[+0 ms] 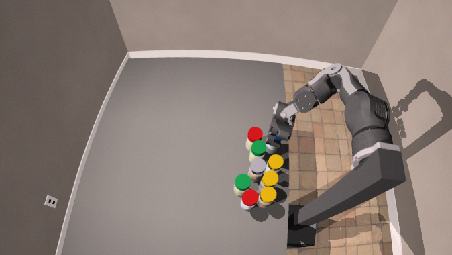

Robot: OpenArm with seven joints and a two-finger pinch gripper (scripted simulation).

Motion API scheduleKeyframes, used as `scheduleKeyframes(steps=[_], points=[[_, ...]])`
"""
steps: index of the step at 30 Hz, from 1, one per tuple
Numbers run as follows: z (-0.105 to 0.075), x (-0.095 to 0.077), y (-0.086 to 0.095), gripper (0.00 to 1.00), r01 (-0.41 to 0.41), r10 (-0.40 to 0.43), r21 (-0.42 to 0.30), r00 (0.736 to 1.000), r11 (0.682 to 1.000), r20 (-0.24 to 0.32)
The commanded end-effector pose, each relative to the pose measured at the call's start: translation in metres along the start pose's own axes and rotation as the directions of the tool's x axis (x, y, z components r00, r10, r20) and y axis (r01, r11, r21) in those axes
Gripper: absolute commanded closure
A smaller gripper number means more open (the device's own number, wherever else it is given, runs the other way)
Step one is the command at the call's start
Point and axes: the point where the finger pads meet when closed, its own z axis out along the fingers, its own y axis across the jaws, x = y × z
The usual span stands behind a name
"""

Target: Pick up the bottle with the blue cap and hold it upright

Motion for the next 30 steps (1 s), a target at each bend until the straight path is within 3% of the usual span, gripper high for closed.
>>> scheduleKeyframes(steps=[1, 30], points=[[-0.0007, -0.0008, -0.0001, 1.00, 0.000, 0.000, 0.000, 1.000, 1.000, 0.003], [-0.0032, -0.0008, -0.0001, 1.00, 0.000, 0.000, 0.000, 1.000, 1.000, 0.003]])
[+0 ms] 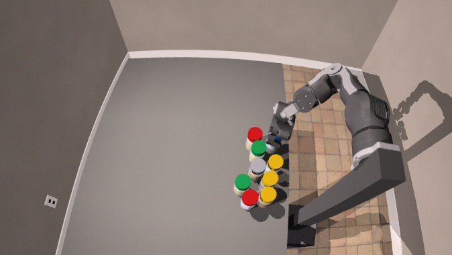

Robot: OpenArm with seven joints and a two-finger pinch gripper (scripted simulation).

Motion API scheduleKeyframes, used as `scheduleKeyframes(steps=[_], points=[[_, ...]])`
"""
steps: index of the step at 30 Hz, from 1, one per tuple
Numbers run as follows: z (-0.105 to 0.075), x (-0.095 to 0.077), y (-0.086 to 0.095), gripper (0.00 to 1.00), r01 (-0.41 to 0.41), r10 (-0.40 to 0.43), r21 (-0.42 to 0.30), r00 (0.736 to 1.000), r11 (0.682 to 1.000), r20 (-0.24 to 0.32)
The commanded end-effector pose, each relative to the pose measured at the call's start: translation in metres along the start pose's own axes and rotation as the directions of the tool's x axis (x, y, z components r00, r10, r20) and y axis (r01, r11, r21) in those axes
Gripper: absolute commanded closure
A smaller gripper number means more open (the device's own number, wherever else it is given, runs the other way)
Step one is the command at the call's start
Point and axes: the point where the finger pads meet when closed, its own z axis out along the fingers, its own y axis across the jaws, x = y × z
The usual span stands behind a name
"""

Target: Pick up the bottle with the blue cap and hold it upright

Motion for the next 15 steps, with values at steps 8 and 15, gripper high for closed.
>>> scheduleKeyframes(steps=[8, 15], points=[[-0.022, -0.001, -0.001, 1.00, -0.001, 0.001, 0.003, 1.000, 1.000, 0.006], [-0.025, -0.002, -0.001, 1.00, -0.001, 0.001, 0.003, 1.000, 1.000, 0.006]])
